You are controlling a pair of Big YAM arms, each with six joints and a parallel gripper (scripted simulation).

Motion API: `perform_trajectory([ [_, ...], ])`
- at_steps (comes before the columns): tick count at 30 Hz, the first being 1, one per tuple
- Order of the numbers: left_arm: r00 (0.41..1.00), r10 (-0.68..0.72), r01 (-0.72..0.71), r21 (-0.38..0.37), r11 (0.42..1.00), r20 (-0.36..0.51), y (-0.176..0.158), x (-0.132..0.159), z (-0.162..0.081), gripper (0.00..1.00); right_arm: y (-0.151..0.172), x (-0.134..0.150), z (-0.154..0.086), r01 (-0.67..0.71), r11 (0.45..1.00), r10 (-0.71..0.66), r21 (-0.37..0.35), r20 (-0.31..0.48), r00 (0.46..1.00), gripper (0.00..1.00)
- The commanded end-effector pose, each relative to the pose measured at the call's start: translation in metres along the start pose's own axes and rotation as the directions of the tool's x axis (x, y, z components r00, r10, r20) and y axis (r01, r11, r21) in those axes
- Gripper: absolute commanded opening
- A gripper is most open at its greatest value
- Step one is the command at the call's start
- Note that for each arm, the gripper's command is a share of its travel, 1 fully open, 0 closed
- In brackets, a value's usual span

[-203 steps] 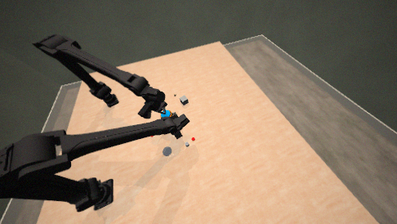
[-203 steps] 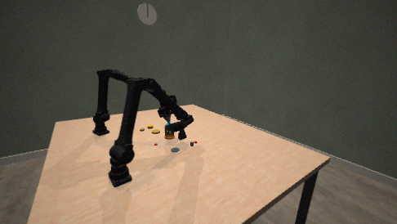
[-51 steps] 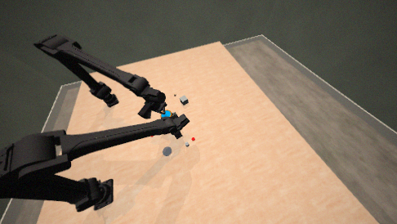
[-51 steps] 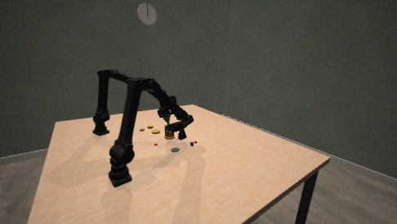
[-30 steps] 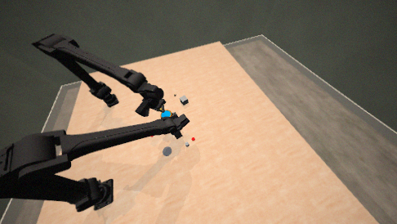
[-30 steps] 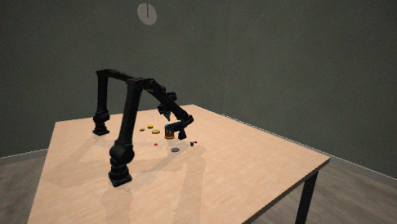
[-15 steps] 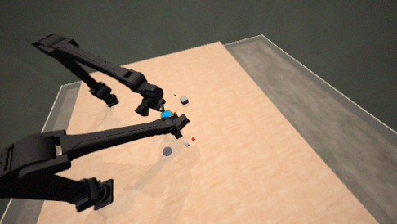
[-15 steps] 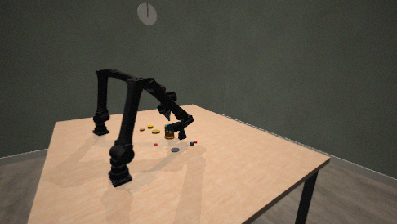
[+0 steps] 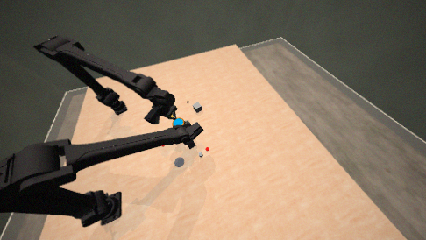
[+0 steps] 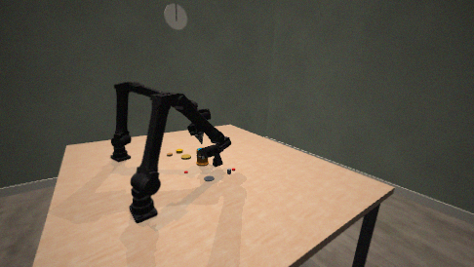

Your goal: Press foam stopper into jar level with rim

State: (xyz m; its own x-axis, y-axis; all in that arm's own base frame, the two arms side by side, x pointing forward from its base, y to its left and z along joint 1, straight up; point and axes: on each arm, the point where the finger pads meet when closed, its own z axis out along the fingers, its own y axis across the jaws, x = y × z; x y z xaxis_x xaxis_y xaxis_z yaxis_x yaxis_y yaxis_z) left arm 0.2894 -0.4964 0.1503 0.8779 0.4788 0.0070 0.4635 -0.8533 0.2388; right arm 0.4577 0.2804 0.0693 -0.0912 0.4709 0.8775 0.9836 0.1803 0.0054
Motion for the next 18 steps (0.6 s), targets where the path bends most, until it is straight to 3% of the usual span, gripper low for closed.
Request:
perform_trajectory([
  [1,1.000,-0.001,0.001,-0.090,0.996,-0.006,0.031,0.005,-0.049,0.00,0.007,0.011,-0.013,-0.021,1.000,0.021,-0.019,-0.004,1.000,0.64],
  [10,1.000,-0.001,0.001,-0.096,0.995,-0.006,0.037,0.005,-0.079,0.00,0.007,0.011,-0.013,-0.021,1.000,0.021,-0.019,-0.004,1.000,0.64],
  [13,1.000,-0.001,0.001,-0.052,0.999,-0.005,0.034,0.005,-0.055,0.00,0.007,0.011,-0.013,-0.021,1.000,0.021,-0.019,-0.004,1.000,0.64],
  [18,1.000,-0.001,0.001,-0.008,1.000,-0.003,0.017,0.005,-0.039,0.00,0.007,0.011,-0.013,-0.021,1.000,0.021,-0.019,-0.004,1.000,0.64],
])
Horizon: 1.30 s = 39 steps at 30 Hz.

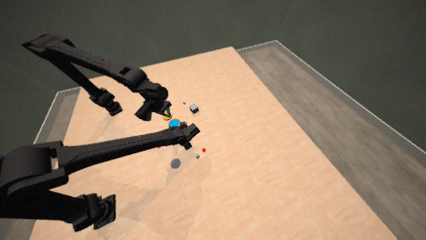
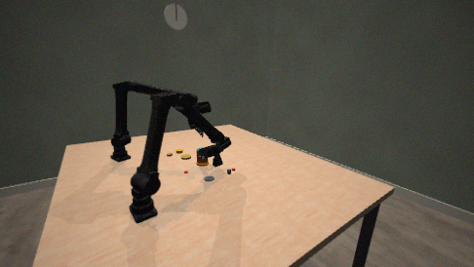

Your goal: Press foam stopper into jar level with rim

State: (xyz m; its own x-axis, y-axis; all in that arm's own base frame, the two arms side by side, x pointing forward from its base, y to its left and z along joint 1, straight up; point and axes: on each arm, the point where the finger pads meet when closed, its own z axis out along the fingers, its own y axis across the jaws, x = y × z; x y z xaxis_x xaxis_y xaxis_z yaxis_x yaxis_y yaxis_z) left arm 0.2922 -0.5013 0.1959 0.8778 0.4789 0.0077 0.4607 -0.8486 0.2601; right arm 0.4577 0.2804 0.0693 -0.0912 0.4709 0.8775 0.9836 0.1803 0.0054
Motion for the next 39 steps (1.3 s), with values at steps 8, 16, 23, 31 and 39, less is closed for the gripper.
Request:
perform_trajectory([
  [8,1.000,-0.001,0.001,-0.024,1.000,-0.004,0.007,0.005,-0.009,0.00,0.007,0.011,-0.013,-0.021,1.000,0.021,-0.019,-0.004,1.000,0.64],
  [16,1.000,-0.001,0.001,-0.019,1.000,-0.004,0.006,0.004,-0.004,0.00,0.007,0.011,-0.013,-0.021,1.000,0.021,-0.019,-0.004,1.000,0.64],
  [23,1.000,-0.001,0.001,-0.010,1.000,-0.003,0.003,0.004,0.000,0.00,0.009,0.011,-0.013,-0.007,1.000,0.007,-0.025,-0.005,1.000,0.98],
  [31,1.000,-0.001,0.001,-0.013,1.000,-0.004,0.005,0.004,0.001,0.00,0.009,0.017,-0.004,0.053,0.998,-0.053,-0.020,-0.007,0.999,0.98],
  [39,1.000,-0.001,0.001,-0.009,1.000,-0.003,0.004,0.004,0.001,0.00,0.019,0.025,-0.027,0.052,0.998,-0.052,-0.036,-0.008,0.999,0.98],
])
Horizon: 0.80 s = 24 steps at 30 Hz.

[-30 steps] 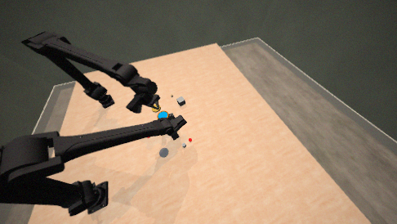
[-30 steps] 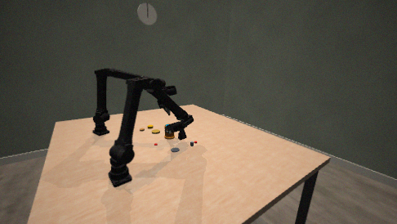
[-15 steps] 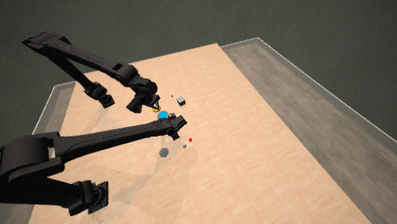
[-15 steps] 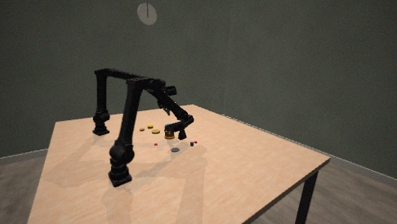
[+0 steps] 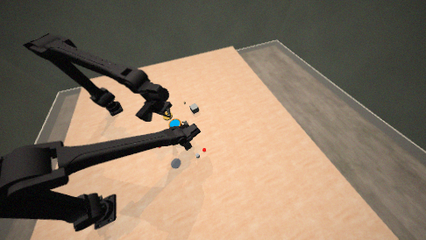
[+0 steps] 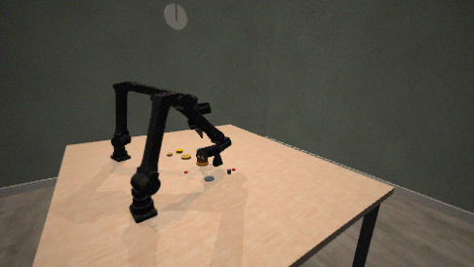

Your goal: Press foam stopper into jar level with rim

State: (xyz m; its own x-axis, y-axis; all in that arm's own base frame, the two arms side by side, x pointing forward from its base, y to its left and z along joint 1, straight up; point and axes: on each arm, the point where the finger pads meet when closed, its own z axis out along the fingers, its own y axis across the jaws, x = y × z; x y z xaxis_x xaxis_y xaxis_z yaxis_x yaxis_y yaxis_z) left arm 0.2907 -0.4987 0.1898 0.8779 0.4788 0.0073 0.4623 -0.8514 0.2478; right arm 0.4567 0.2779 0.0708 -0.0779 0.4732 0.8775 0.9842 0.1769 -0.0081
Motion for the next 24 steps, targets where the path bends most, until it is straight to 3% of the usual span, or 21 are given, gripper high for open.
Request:
perform_trajectory([
  [1,1.000,-0.001,0.001,-0.021,1.000,-0.004,0.008,0.005,-0.004,0.00,0.020,0.024,-0.025,0.064,0.997,-0.064,-0.040,-0.007,0.998,0.98],
  [9,1.000,-0.001,0.001,-0.021,1.000,-0.004,0.008,0.005,-0.004,0.00,0.019,0.022,-0.046,0.059,0.997,-0.059,-0.040,-0.005,0.998,0.98],
  [11,1.000,-0.001,0.001,-0.021,1.000,-0.004,0.008,0.005,-0.004,0.00,0.018,0.008,-0.045,0.031,0.999,-0.031,-0.023,-0.005,1.000,0.98],
  [16,1.000,-0.001,0.001,-0.021,1.000,-0.004,0.008,0.005,-0.004,0.00,0.018,0.023,-0.070,0.061,0.997,-0.061,-0.039,-0.001,0.998,0.98],
  [24,1.000,-0.001,0.001,-0.021,1.000,-0.004,0.008,0.005,-0.004,0.00,0.017,0.019,-0.092,0.056,0.998,-0.056,-0.035,0.005,0.998,0.98],
])
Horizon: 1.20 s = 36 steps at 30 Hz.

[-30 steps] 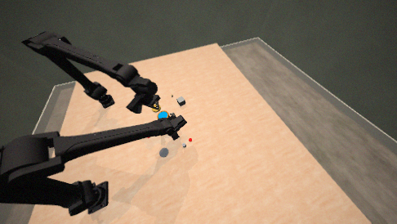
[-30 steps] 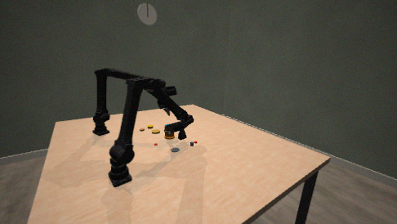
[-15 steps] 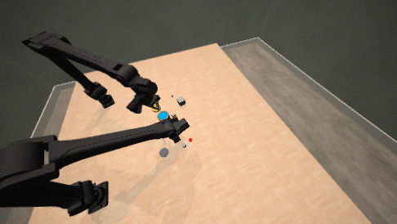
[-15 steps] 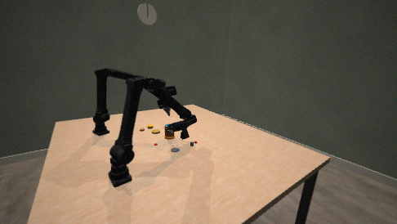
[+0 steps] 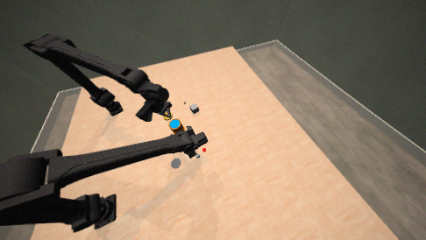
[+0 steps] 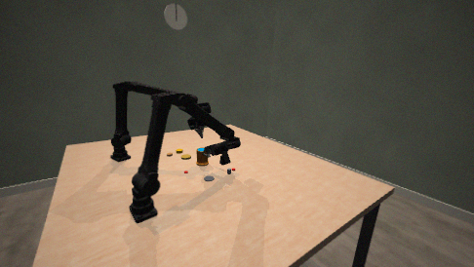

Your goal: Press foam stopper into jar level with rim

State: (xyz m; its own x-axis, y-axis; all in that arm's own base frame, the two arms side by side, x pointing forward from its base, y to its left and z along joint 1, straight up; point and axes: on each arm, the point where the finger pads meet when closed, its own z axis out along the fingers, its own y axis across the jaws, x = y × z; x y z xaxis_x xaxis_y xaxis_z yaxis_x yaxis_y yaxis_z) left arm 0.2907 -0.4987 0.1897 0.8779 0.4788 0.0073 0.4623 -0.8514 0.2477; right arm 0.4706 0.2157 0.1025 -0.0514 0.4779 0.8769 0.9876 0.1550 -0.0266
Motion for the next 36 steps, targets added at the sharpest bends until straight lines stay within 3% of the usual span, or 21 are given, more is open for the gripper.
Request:
perform_trajectory([
  [1,1.000,-0.001,0.001,-0.021,1.000,-0.004,0.008,0.005,-0.004,0.00,0.014,0.022,-0.021,0.083,0.996,-0.083,-0.025,0.004,0.997,0.98],
  [4,1.000,-0.001,0.001,-0.021,1.000,-0.004,0.008,0.005,-0.004,0.00,0.013,0.018,-0.018,0.076,0.997,-0.076,-0.011,0.003,0.997,0.98],
  [15,1.000,-0.001,0.001,-0.021,1.000,-0.004,0.008,0.005,-0.004,0.00,0.014,0.013,-0.051,0.065,0.998,-0.065,-0.015,0.006,0.998,0.98],
  [24,1.000,-0.001,0.001,-0.021,1.000,-0.004,0.008,0.005,-0.004,0.00,0.012,0.011,-0.051,0.060,0.998,-0.060,0.005,0.003,0.998,0.98],
  [25,0.999,-0.036,0.035,-0.065,0.997,-0.008,0.013,0.010,-0.023,0.00,0.011,0.030,-0.061,0.108,0.994,-0.108,-0.016,0.012,0.994,0.98],
  [30,0.996,-0.086,0.085,-0.072,0.994,-0.009,0.009,0.019,-0.022,0.00,0.005,0.014,-0.062,0.134,0.990,-0.133,-0.034,0.029,0.991,0.98],
  [36,0.988,-0.153,0.151,-0.115,0.982,-0.009,0.015,0.033,-0.032,0.00,0.008,0.015,-0.066,0.201,0.978,-0.198,-0.049,0.059,0.979,0.98],
])
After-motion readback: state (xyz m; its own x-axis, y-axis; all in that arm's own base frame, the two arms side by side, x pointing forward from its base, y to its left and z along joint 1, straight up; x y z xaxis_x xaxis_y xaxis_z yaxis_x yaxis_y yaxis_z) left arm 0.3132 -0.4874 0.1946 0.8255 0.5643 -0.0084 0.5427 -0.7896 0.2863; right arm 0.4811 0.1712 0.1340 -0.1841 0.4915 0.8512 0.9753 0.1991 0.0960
